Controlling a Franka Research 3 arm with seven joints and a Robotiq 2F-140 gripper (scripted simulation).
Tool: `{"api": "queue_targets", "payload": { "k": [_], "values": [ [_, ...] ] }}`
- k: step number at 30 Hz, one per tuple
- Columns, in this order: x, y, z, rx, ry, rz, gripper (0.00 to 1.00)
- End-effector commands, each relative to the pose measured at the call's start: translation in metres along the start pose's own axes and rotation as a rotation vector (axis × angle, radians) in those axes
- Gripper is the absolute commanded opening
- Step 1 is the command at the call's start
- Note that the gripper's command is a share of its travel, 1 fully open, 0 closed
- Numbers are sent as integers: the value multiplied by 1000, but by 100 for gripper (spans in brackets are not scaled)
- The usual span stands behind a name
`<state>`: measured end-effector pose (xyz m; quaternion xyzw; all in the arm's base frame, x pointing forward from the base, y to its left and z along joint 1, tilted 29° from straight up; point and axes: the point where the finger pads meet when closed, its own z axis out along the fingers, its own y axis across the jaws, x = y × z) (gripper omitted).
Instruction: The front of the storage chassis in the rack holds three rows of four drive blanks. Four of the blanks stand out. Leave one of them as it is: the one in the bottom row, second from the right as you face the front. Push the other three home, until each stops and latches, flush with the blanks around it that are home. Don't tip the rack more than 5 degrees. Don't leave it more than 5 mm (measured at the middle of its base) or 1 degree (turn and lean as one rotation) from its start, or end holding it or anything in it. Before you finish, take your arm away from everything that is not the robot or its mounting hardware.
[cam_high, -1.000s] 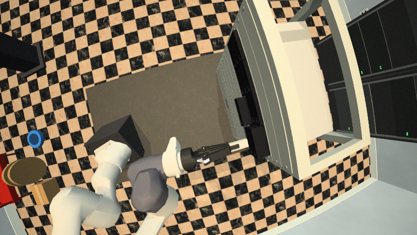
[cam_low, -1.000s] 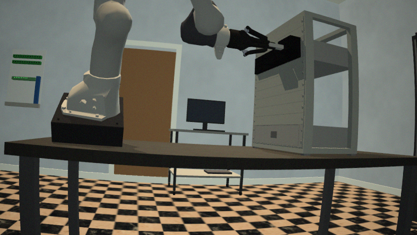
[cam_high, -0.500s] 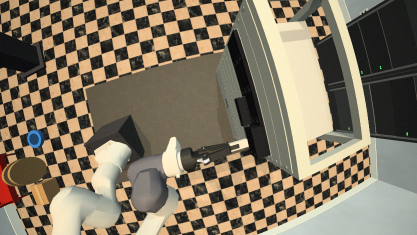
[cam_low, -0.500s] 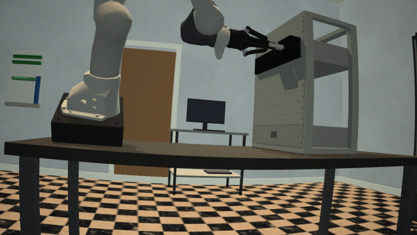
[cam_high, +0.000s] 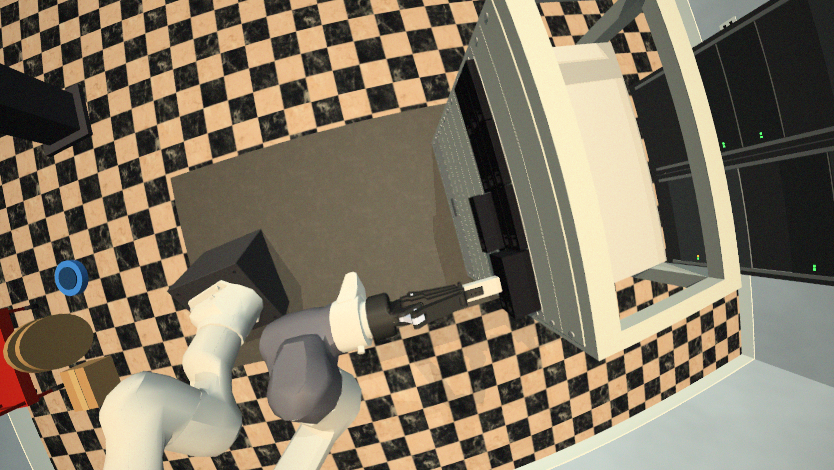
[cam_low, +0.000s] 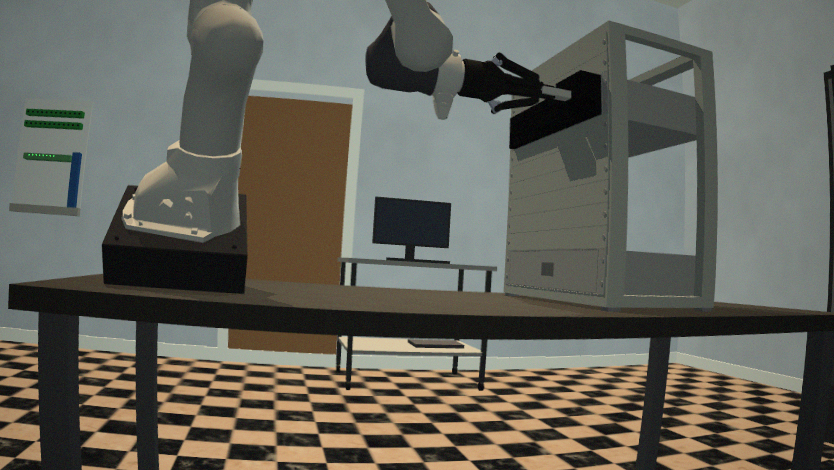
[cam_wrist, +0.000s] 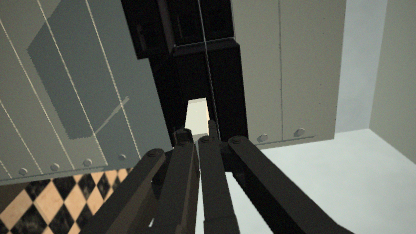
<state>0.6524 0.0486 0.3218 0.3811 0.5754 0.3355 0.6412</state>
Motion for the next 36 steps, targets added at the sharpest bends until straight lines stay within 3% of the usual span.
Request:
{"api": "queue_targets", "payload": {
  "k": [1,36],
  "values": [
    [1,0,1,-4,9,4,0],
    [2,0,21,-6,4,3,0]
  ]
}}
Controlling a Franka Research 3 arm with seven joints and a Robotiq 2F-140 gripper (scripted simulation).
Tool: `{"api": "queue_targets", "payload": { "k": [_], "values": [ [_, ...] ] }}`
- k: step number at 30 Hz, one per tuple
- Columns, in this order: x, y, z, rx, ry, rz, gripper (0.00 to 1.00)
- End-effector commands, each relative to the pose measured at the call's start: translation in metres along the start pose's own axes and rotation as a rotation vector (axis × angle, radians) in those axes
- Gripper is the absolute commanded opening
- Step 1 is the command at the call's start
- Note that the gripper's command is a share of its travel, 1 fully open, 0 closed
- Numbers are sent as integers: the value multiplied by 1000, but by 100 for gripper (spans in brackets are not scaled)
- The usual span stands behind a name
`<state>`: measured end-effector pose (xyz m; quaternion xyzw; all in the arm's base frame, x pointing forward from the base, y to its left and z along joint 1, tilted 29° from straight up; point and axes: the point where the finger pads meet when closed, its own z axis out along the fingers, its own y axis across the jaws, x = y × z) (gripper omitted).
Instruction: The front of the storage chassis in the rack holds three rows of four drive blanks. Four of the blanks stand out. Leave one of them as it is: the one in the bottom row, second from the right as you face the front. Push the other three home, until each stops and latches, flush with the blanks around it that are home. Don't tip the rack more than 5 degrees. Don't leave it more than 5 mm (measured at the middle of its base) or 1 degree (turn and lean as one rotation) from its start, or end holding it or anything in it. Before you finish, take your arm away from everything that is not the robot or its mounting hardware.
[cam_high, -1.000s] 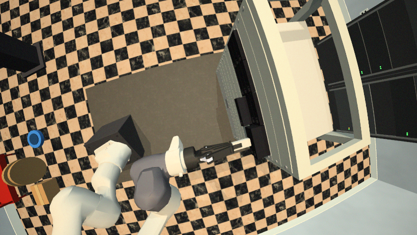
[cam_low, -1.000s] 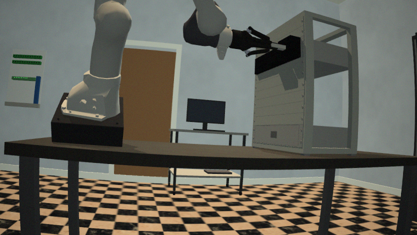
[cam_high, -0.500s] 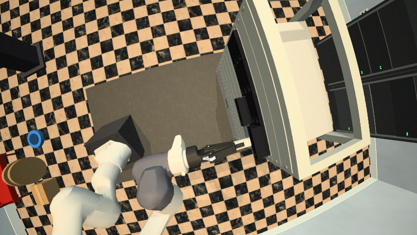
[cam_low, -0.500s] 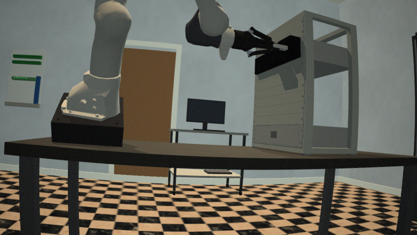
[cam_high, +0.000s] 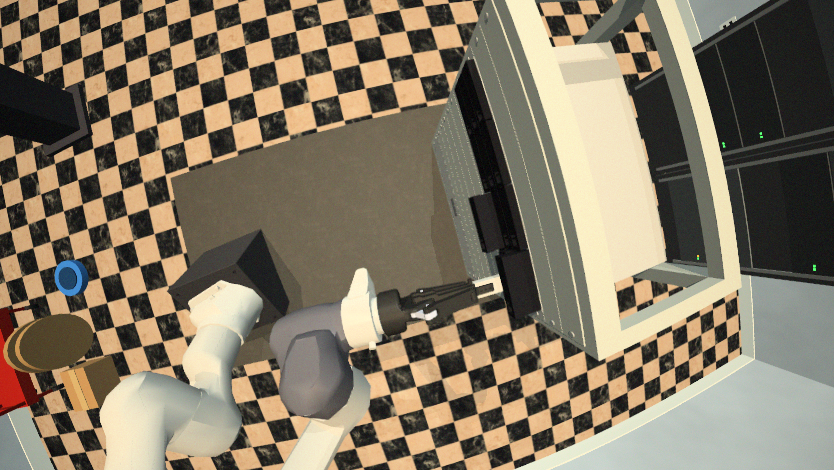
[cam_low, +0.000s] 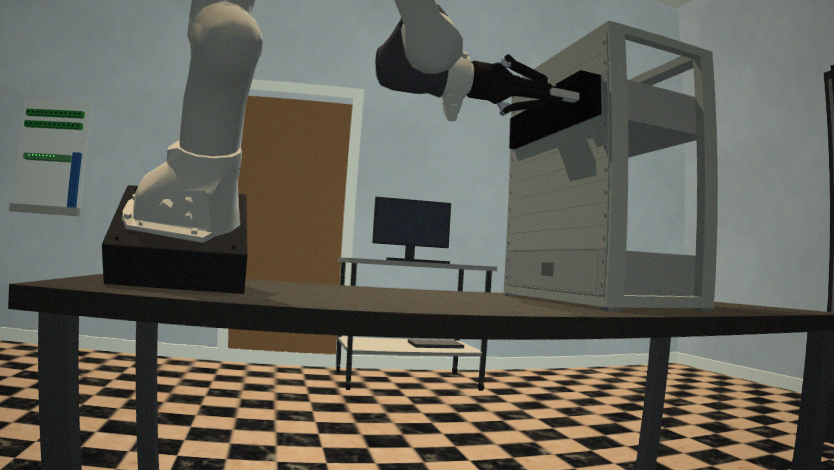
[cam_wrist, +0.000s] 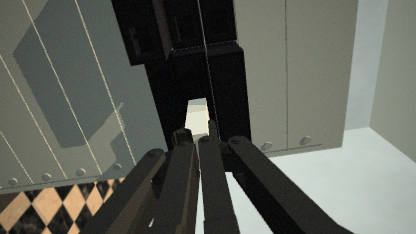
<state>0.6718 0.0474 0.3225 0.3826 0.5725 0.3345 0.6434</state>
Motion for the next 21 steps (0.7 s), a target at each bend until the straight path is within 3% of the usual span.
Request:
{"api": "queue_targets", "payload": {
  "k": [1,21],
  "values": [
    [1,0,2,-6,12,2,0],
    [1,0,5,-6,11,2,0]
  ]
}}
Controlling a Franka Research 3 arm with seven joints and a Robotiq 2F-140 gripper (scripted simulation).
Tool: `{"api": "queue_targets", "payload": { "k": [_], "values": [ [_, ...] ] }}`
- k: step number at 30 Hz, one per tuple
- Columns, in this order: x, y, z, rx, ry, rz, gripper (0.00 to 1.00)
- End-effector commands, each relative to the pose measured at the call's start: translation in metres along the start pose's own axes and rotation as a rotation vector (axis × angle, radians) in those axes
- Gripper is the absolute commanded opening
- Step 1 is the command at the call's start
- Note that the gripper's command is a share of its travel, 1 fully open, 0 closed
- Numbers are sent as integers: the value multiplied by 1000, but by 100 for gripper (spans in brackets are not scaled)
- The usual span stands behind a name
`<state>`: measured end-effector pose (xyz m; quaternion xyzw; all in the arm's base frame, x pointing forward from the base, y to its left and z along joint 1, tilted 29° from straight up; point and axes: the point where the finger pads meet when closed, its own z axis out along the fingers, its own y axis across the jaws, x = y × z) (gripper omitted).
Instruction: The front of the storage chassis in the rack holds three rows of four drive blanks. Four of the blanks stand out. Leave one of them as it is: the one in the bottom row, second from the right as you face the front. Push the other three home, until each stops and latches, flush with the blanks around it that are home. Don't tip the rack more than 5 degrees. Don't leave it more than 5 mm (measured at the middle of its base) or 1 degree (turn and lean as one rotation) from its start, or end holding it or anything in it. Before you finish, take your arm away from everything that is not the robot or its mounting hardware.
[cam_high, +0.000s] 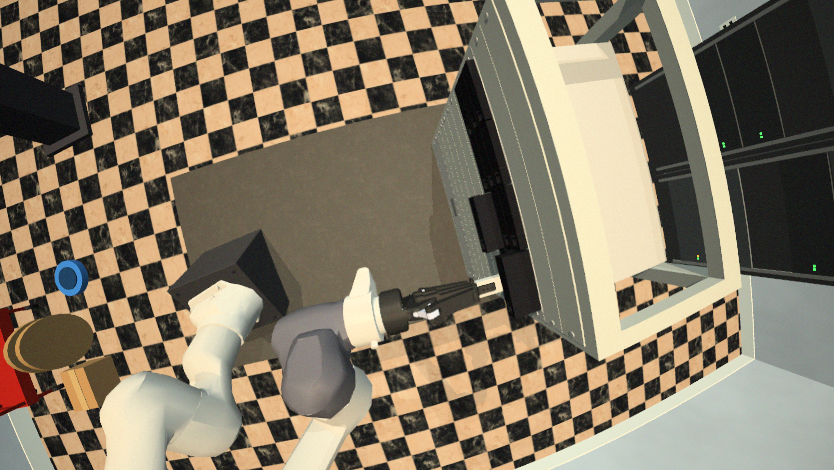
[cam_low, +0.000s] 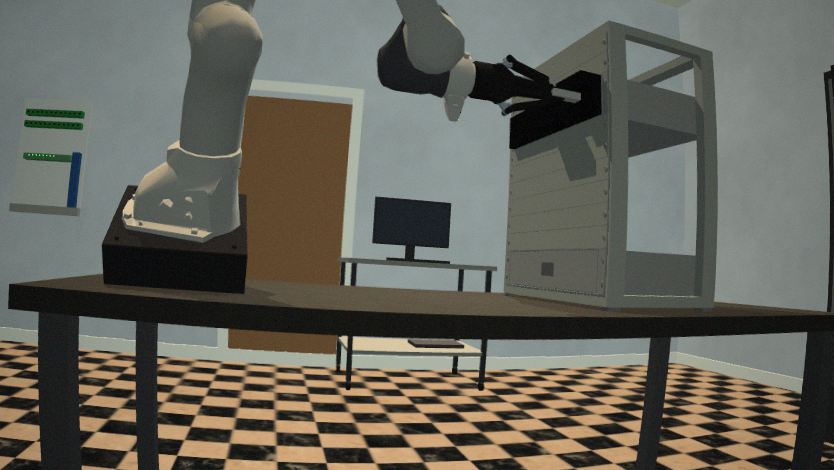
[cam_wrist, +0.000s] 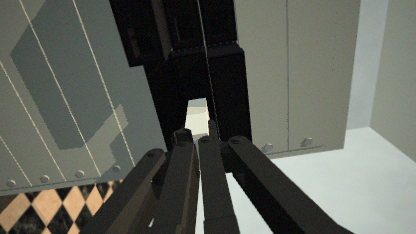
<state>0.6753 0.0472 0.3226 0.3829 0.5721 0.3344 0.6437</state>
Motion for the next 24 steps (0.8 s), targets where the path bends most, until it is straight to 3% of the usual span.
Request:
{"api": "queue_targets", "payload": {
  "k": [1,24],
  "values": [
    [1,0,1,-7,12,2,0],
    [1,0,6,-7,11,1,0]
  ]
}}
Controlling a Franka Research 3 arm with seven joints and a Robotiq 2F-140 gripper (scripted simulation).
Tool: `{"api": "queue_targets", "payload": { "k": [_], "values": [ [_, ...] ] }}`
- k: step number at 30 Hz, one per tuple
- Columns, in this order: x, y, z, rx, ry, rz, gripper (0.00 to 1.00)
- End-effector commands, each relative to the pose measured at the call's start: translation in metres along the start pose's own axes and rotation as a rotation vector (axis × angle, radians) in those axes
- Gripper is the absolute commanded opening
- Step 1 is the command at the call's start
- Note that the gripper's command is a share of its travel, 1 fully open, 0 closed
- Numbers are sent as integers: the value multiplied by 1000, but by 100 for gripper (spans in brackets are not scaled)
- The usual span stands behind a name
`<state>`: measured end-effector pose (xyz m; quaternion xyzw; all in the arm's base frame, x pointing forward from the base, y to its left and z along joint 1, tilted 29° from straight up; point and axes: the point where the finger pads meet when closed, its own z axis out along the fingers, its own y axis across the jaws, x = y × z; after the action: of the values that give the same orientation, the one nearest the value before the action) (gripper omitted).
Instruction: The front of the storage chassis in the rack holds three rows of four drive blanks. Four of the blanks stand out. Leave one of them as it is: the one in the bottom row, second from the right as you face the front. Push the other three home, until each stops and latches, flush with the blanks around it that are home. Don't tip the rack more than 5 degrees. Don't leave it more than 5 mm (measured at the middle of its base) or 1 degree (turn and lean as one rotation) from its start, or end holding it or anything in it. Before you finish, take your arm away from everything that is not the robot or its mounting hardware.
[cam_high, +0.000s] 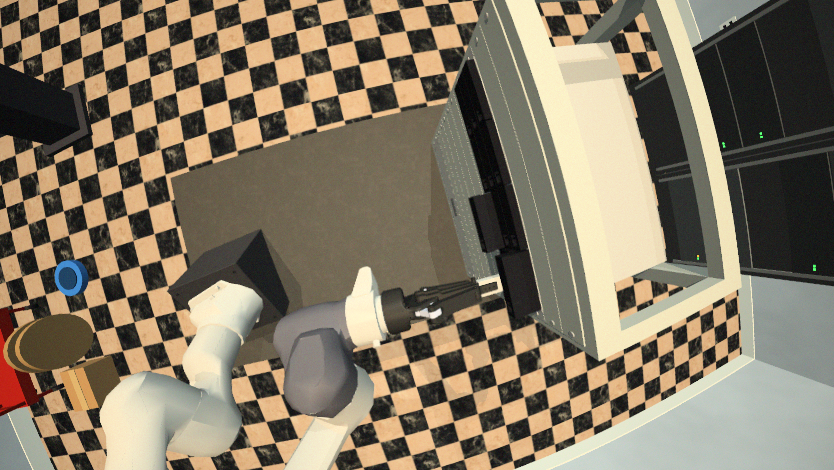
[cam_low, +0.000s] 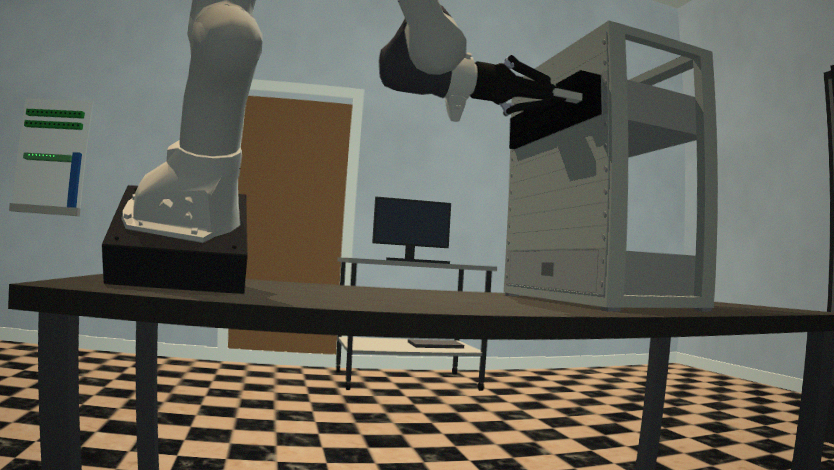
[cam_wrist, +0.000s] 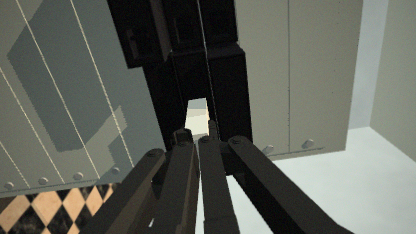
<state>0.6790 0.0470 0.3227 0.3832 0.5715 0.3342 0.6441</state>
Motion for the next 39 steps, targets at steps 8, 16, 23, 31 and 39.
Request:
{"api": "queue_targets", "payload": {
  "k": [8,16,23,31,39],
  "values": [
    [1,0,4,-7,12,1,0],
    [1,0,5,-8,12,1,0],
    [1,0,7,-8,11,1,0],
    [1,0,7,-8,11,1,0],
    [0,0,10,-9,10,1,0]
  ]
}}
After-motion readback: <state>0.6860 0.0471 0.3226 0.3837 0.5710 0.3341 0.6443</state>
